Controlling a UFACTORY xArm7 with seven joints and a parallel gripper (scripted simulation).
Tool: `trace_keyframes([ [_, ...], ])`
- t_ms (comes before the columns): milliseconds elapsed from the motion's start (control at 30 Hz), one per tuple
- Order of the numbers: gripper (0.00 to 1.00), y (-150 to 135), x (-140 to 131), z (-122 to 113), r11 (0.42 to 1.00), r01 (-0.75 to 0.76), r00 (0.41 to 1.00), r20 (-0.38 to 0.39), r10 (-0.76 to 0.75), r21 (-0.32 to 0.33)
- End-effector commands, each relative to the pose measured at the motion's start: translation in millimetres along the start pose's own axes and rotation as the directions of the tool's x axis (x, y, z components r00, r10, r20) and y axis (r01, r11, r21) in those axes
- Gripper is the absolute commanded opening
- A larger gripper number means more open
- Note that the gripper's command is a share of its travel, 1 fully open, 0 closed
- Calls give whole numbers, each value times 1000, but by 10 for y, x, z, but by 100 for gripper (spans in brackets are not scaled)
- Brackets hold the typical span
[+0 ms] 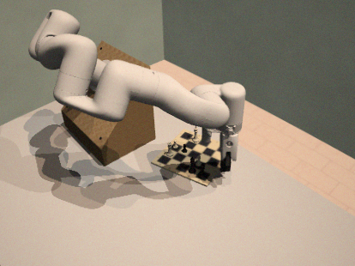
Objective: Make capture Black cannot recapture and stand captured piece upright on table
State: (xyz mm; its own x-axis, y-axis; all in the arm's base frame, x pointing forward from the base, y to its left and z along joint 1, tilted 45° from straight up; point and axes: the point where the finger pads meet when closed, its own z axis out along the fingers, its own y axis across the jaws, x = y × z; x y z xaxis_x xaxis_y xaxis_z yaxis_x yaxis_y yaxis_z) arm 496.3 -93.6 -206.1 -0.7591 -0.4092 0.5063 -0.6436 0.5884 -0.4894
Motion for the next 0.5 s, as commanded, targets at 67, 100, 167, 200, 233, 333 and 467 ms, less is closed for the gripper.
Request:
trace_keyframes([
  [67, 0, -5, -36, 180, 1000, -1, 1000, 6, 1, 0],
  [100, 0, -5, -37, 199, 1000, -1, 1000, 6, 1, 0],
  [167, 0, -5, -37, 215, 1000, -1, 1000, 6, 1, 0],
  [200, 0, -5, -37, 215, 1000, -1, 1000, 6, 1, 0],
  [233, 0, -5, -38, 227, 1000, -1, 1000, 6, 1, 0],
  [333, 0, -5, -38, 244, 1000, -1, 1000, 6, 1, 0],
  [467, 0, -5, -38, 245, 1000, -1, 1000, 6, 1, 0],
])
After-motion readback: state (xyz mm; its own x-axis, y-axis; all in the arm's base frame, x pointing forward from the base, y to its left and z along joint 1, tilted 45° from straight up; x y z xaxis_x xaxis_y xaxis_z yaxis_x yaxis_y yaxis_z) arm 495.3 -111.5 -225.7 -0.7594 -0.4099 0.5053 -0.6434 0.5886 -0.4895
